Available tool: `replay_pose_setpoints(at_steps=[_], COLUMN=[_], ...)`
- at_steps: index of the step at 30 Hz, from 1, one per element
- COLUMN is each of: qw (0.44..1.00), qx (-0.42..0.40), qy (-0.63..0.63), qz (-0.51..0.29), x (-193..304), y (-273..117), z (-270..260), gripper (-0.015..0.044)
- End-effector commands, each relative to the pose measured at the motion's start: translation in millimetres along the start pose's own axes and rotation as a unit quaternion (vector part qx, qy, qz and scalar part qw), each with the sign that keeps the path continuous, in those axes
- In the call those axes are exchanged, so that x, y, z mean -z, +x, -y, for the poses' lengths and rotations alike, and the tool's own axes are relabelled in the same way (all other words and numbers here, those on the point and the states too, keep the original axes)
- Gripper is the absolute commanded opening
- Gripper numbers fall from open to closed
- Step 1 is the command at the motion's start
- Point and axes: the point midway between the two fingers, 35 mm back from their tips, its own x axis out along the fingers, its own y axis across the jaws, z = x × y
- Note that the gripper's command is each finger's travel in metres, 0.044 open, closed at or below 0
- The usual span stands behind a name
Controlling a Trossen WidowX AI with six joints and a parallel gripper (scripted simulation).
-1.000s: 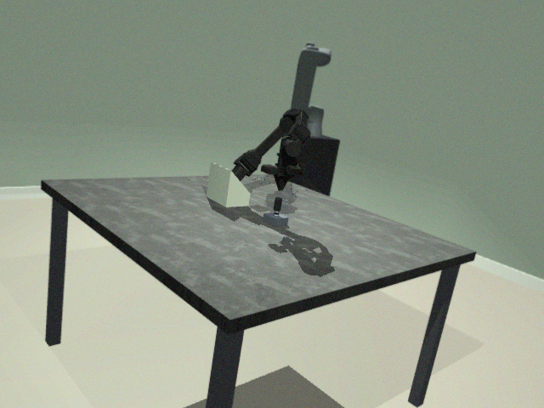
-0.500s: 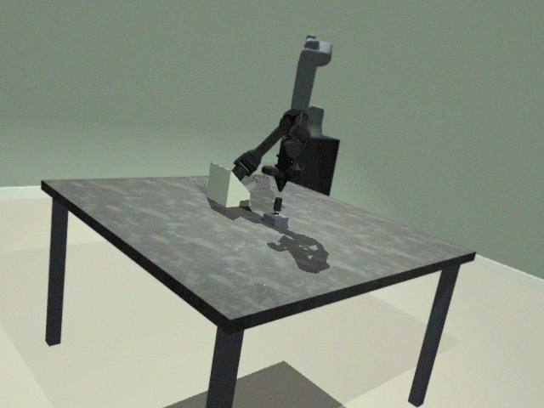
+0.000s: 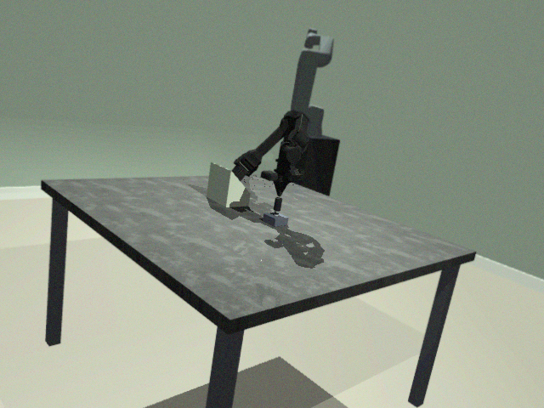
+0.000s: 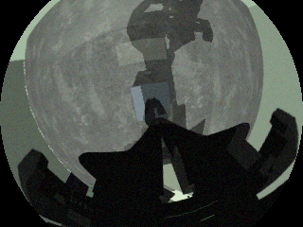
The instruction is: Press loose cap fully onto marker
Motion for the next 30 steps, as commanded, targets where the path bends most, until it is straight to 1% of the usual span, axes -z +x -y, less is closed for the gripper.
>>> replay_pose_setpoints(at_steps=[1,12,13,19,21,25,27,30], qw=[1.0,1.0,1.0,1.0,1.0,1.0,1.0,1.0], qx=[-0.004,-0.004,0.001,0.001,0.002,0.002,0.002,0.002], qy=[0.002,0.002,0.001,0.001,0.001,0.001,0.001,0.001], qz=[-0.001,-0.001,0.003,0.003,0.003,0.002,0.002,0.002], x=[1,0,-1,-1,-4,-2,-1,-1], y=[7,20,13,11,-8,-65,-75,-75], z=[-1,0,1,1,3,3,2,2], gripper=[0.0,0.0,0.0,0.0,0.0,0.0,0.0,0.0])
